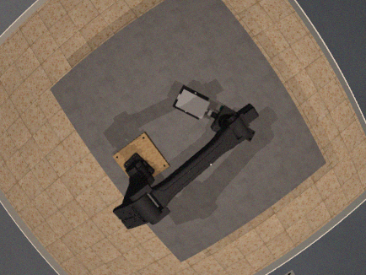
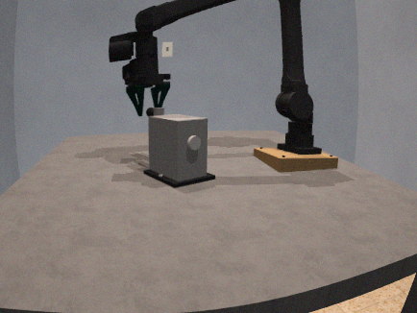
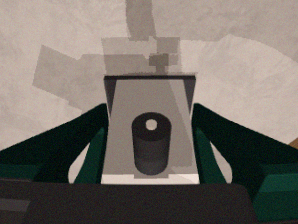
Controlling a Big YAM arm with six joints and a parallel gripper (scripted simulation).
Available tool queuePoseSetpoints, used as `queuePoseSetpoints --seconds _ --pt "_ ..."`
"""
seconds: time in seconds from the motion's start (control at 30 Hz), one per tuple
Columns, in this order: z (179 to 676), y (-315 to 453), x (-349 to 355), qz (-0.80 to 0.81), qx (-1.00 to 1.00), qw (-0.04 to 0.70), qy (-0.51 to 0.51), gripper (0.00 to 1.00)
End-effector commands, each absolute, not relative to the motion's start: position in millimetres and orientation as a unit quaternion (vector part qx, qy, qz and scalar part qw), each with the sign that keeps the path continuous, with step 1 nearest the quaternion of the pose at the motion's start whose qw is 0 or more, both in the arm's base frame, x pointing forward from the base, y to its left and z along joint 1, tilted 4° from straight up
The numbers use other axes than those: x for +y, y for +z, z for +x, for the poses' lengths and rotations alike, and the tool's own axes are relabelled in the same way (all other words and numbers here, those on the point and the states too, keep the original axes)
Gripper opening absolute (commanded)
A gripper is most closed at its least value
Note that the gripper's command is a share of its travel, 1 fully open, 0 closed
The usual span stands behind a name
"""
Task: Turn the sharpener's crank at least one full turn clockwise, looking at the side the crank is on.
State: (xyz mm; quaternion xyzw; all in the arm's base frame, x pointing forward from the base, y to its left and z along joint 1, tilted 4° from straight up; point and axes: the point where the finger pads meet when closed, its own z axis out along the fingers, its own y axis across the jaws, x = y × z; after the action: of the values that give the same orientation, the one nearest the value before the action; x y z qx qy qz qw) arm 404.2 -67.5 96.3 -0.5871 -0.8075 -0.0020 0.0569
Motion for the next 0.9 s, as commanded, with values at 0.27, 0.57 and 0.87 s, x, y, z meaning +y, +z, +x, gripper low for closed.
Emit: queuePoseSetpoints --seconds 0.27,0.57,0.87 --pt "416.6 107.7 -70.6 -0.587 -0.809 0.038 -0.01 0.51" --pt "416.6 107.7 -70.6 -0.587 -0.809 0.038 -0.01 0.15" --pt "416.6 107.7 -70.6 -0.587 -0.809 0.038 -0.01 0.15"
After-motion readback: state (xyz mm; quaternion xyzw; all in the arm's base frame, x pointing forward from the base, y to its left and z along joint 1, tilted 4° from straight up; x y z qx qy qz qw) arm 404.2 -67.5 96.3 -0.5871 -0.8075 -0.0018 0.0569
